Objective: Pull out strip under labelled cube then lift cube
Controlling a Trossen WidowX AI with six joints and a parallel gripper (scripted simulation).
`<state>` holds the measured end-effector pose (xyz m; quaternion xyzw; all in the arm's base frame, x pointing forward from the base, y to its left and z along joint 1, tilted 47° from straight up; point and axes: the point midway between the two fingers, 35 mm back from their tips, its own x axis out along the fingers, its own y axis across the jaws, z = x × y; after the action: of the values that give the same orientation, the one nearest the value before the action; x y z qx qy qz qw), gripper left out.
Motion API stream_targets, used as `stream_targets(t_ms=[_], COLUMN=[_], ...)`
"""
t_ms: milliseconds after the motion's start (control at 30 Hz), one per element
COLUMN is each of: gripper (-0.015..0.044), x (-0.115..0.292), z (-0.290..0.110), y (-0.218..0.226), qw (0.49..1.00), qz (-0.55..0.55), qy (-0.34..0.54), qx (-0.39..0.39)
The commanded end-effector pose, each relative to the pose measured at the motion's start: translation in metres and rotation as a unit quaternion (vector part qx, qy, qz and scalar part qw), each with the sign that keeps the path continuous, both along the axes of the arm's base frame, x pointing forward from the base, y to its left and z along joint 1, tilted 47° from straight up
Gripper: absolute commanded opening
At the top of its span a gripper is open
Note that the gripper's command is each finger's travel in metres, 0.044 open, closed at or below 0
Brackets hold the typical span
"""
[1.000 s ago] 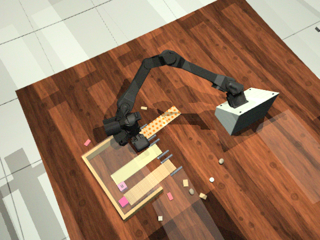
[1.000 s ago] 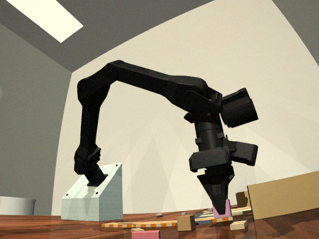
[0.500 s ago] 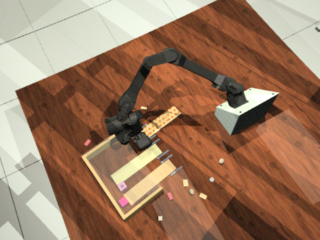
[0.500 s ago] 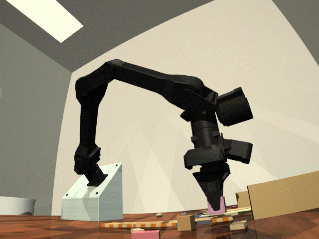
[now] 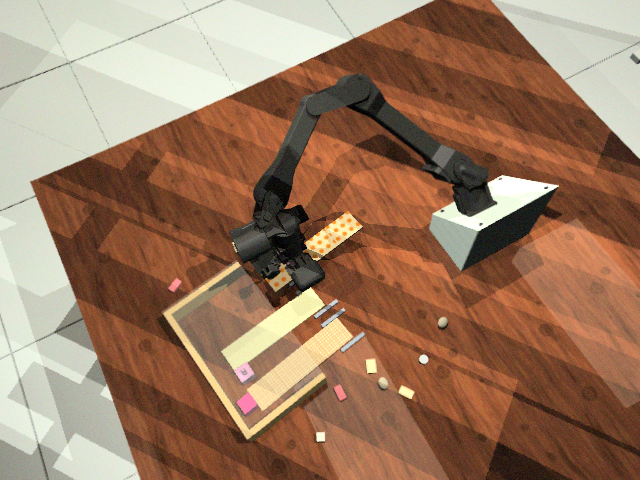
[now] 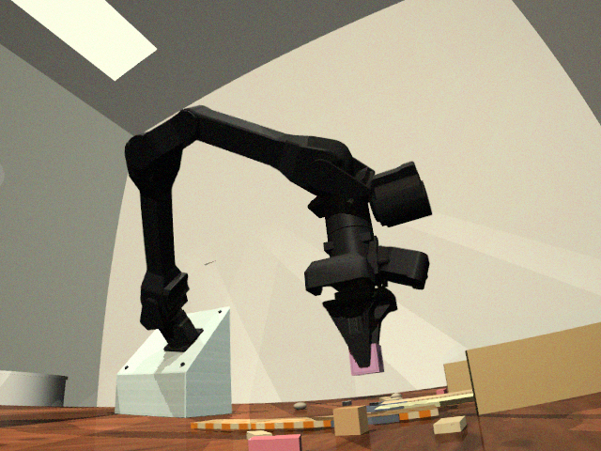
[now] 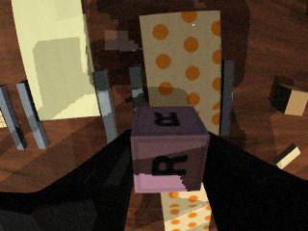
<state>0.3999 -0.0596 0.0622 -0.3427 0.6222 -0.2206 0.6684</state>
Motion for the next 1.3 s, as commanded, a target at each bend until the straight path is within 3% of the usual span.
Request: stream_targets(t_ms=[0, 933, 1267], gripper=[0.0, 0.0, 0.0], x=[-0.007, -0.1, -0.104], z=[0.0, -0.025, -0.001], y=[0.001, 0.007, 0.033], qw=[1.0, 1.0, 1.0], qz=[-0.003, -0.003, -0.003], qy=[0.0, 0.002, 0.003], qx=[-0.002, -0.002, -0.001])
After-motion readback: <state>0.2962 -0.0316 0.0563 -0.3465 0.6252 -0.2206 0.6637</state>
